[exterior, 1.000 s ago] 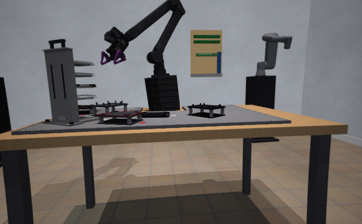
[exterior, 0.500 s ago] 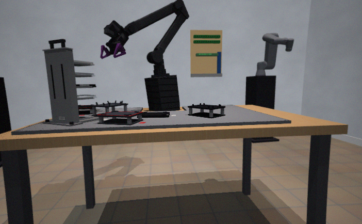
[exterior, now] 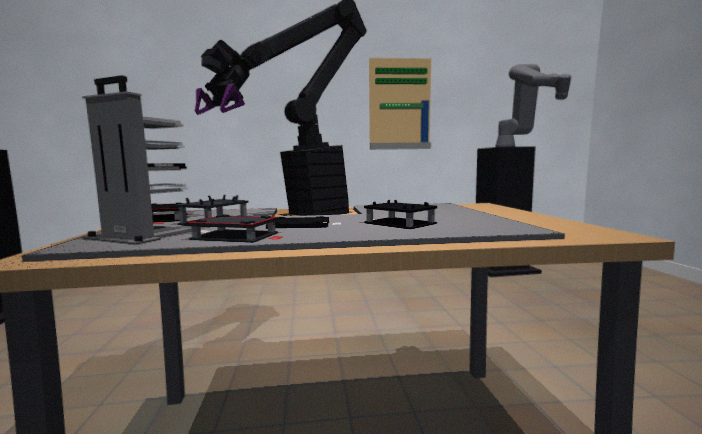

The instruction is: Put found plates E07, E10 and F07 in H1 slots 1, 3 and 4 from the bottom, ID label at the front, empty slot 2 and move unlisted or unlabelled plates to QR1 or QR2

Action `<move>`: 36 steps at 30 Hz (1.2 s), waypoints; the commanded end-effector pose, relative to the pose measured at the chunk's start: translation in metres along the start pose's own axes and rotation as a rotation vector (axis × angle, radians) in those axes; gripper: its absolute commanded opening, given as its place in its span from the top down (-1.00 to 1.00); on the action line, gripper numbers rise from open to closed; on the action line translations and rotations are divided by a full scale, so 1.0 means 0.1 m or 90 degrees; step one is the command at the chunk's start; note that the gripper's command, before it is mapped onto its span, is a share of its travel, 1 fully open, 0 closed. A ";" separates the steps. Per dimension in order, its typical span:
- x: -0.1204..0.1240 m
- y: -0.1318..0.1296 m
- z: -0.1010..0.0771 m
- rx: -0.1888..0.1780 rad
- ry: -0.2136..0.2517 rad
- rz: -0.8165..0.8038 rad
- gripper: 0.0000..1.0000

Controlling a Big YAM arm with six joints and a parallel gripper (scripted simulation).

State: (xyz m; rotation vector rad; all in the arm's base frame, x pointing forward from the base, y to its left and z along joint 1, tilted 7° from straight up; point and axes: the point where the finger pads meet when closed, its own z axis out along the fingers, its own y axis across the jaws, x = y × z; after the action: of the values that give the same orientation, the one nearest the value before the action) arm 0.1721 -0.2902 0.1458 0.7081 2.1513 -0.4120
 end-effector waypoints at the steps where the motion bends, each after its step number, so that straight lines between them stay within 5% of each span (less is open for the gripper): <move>1: -0.23 -0.08 -0.05 0.009 -0.023 -0.012 -1.00; 5: -0.42 -0.11 -0.03 0.013 -0.040 -0.018 -1.00; 36: -0.51 -0.10 0.45 0.010 -0.040 -0.013 -1.00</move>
State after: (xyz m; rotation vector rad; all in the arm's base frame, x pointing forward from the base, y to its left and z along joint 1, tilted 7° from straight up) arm 0.2037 -0.3150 0.1256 0.7057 2.1627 -0.4048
